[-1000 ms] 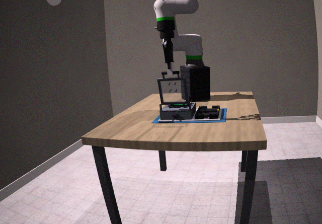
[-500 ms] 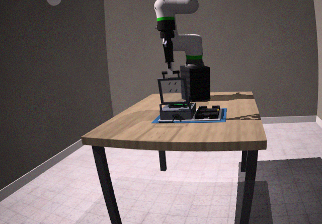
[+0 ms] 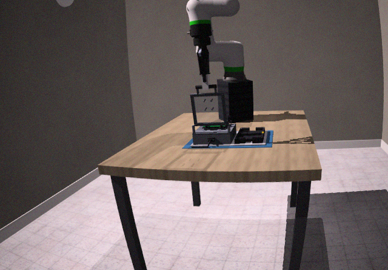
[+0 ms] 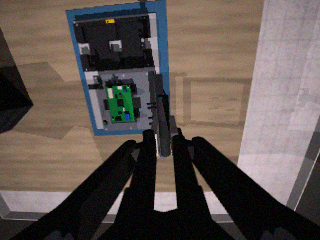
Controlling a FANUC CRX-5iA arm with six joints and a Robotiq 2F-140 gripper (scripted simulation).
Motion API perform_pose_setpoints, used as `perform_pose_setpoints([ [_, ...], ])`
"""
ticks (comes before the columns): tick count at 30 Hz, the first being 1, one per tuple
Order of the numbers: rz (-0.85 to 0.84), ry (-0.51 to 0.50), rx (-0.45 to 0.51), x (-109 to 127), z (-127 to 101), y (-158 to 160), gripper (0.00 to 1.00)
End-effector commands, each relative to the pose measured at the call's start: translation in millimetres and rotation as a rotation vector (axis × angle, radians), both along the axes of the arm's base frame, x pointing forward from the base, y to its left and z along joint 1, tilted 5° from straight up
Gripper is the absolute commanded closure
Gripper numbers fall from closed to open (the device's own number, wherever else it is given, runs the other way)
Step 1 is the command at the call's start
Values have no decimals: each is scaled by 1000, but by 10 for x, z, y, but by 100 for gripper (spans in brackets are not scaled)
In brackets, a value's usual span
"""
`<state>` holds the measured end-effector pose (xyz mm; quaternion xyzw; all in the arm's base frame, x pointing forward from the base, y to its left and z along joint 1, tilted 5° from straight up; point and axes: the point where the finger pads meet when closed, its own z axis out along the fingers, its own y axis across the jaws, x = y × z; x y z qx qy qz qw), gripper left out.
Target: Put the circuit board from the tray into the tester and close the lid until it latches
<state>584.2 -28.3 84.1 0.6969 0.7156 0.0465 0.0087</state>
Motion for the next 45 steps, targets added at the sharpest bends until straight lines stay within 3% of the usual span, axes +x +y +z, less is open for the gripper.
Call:
perform_pose_setpoints([
  [1, 0, 2, 0, -26, -2, -1, 100],
  [45, 0, 2, 0, -492, -30, -12, 100],
])
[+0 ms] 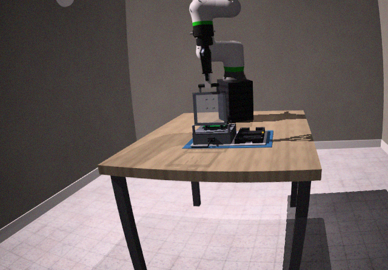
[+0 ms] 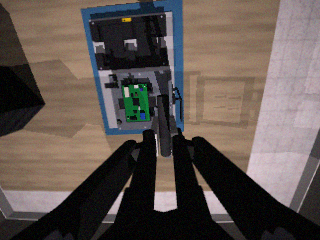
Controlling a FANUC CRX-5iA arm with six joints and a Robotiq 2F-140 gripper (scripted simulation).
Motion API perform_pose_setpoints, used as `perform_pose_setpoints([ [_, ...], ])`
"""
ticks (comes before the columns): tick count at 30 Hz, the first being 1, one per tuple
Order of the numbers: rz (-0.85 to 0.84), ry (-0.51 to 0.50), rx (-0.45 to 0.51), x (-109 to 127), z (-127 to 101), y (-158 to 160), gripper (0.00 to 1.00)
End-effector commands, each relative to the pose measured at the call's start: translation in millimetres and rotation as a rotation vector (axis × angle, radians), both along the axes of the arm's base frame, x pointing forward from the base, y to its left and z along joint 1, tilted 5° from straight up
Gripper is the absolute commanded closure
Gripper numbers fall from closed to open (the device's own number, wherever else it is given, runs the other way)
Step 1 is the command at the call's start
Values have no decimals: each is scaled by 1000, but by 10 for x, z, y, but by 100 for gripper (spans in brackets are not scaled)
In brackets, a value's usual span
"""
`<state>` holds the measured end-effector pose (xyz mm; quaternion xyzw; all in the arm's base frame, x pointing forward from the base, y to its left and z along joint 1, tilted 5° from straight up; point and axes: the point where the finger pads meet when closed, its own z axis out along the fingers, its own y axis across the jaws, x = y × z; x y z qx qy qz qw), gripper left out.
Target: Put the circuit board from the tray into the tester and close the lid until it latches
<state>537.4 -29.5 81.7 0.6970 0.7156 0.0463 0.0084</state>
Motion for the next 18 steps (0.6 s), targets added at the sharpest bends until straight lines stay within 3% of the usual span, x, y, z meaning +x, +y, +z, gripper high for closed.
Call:
perform_pose_setpoints([
  [1, 0, 1, 0, -39, -8, -1, 100],
  [18, 0, 1, 0, -280, -72, -4, 100],
])
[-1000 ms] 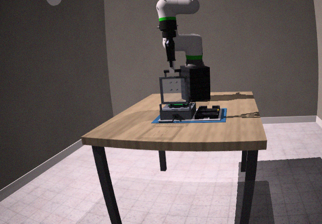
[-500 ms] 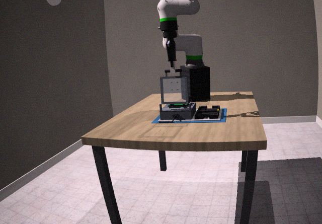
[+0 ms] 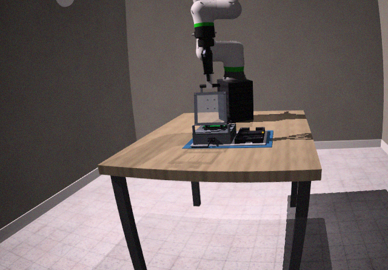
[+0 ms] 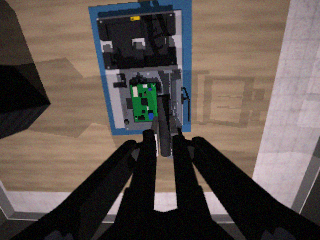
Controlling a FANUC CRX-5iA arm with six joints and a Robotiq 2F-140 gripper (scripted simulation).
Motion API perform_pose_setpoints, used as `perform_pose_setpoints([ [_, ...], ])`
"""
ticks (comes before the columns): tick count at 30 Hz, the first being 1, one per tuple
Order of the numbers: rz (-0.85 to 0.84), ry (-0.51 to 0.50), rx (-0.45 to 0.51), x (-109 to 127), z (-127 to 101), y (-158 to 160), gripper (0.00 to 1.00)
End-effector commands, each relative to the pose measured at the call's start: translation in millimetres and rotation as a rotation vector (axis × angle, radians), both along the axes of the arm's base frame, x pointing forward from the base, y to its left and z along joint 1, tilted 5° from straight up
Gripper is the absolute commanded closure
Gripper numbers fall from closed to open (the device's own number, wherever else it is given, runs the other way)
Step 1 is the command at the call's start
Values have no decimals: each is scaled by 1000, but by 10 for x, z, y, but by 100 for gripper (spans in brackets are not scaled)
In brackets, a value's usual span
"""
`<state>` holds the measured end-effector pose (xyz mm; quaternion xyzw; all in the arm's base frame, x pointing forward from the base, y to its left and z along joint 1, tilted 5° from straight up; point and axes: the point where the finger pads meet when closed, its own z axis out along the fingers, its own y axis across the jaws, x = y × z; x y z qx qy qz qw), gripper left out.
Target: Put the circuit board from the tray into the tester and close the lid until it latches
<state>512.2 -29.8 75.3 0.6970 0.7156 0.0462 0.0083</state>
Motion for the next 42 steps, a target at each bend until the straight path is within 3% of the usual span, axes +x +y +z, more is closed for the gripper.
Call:
perform_pose_setpoints([
  [1, 0, 1, 0, -44, -15, -1, 100],
  [42, 0, 1, 0, -663, -381, 1, 100],
])
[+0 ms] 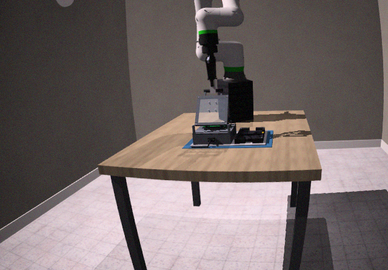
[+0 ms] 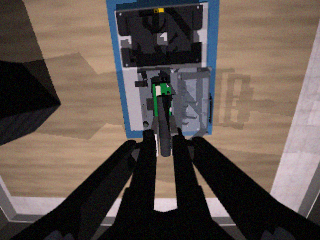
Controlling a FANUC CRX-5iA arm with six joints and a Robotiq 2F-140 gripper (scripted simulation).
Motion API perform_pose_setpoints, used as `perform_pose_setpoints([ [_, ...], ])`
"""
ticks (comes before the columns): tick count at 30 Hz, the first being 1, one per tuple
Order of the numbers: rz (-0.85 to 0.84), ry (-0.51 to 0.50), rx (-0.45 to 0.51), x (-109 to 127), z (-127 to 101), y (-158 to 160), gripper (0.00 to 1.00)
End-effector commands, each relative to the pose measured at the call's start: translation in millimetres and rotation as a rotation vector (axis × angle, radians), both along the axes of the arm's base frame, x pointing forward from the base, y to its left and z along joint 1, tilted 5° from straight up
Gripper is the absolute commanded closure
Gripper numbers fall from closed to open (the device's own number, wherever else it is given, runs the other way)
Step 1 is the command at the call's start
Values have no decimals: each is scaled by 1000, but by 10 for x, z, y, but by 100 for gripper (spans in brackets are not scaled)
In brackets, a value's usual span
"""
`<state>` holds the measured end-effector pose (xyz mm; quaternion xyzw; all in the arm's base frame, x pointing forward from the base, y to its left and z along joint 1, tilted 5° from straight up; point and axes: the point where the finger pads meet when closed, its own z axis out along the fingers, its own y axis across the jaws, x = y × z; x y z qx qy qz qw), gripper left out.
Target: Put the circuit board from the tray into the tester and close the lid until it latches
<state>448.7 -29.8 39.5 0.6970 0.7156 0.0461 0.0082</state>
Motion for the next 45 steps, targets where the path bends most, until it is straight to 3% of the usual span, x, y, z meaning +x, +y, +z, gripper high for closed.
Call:
perform_pose_setpoints([
  [1, 0, 0, 0, -44, -38, 1, 100],
  [45, 0, 0, 0, -525, -757, 25, 100],
])
